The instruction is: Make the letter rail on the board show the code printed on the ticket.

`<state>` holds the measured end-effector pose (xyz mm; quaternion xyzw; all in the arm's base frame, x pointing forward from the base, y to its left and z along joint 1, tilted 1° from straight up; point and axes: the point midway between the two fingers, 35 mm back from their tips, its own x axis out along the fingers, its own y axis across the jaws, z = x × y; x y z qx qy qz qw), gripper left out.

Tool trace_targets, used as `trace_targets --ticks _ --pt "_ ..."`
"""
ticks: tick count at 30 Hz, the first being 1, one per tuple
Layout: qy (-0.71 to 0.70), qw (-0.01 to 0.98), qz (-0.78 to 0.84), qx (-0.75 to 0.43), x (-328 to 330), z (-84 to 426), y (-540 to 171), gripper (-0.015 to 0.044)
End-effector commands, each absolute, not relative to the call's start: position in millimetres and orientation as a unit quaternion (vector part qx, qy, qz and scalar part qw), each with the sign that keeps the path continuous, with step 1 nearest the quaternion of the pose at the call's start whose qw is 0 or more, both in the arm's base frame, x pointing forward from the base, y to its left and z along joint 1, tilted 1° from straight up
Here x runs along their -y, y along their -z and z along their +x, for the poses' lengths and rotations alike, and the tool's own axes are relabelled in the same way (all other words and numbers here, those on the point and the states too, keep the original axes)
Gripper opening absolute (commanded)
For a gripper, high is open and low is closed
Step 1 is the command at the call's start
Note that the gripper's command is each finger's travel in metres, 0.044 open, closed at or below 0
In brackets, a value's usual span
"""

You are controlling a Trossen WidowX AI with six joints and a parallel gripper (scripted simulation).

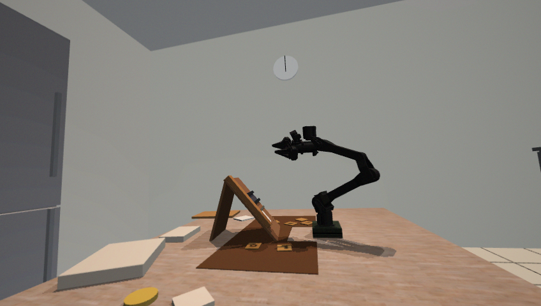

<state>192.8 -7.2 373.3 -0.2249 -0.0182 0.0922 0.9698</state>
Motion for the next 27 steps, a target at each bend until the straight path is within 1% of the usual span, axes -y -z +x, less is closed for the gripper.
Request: trace_targets --ticks 1,9,11,25,27 --pt "-0.076 0.983 -0.153 -0.061 23 202 -303 0.044" --pt "-0.047 0.973 -0.024 -0.223 36 195 -161 0.044" --pt "-0.042 0.967 -0.004 -0.25 36 191 -137 0.044" --pt "-0.041 0.966 -0.001 -0.254 36 190 -134 0.044" --pt "-0.051 0.964 -0.023 -0.259 36 189 -137 0.044"
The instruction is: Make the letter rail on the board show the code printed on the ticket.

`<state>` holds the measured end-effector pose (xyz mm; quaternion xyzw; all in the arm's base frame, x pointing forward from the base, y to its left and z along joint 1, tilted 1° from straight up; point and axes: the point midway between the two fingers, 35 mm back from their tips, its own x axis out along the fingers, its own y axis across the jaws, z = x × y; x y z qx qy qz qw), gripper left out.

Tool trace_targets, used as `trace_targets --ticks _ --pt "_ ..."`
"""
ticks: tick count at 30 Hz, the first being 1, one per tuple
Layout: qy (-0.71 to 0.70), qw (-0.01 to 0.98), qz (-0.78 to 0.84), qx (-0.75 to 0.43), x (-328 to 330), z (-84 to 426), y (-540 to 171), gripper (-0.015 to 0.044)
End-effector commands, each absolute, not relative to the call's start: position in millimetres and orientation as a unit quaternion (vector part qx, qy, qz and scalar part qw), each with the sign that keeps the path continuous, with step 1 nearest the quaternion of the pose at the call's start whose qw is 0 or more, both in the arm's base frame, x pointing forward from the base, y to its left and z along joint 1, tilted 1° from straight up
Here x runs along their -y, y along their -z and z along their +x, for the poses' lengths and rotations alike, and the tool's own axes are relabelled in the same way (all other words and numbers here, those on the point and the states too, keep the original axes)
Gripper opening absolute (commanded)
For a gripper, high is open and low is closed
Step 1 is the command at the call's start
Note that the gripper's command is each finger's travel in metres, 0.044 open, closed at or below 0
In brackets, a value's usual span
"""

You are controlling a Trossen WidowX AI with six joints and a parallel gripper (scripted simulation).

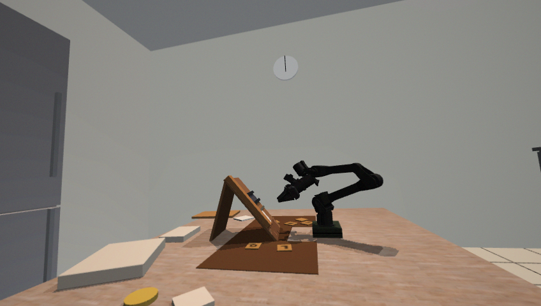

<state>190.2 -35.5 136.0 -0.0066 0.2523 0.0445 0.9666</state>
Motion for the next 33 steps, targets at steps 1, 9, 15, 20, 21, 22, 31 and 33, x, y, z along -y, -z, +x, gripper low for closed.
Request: trace_targets --ticks 1,9,15,20,21,22,31,33 --pt "-0.063 0.961 -0.051 -0.265 36 189 -141 0.044" --pt "-0.202 0.891 -0.295 -0.278 40 185 -184 0.044" --pt "-0.305 0.809 -0.446 -0.231 47 187 -218 0.044" --pt "-0.355 0.76 -0.511 -0.187 55 190 -241 0.044" --pt "-0.362 0.75 -0.524 -0.178 56 190 -244 0.044" --pt "-0.368 0.74 -0.536 -0.169 57 191 -247 0.044" --pt "-0.396 0.676 -0.61 -0.114 63 193 -260 0.044" --pt "-0.396 0.676 -0.61 -0.114 63 193 -260 0.044"
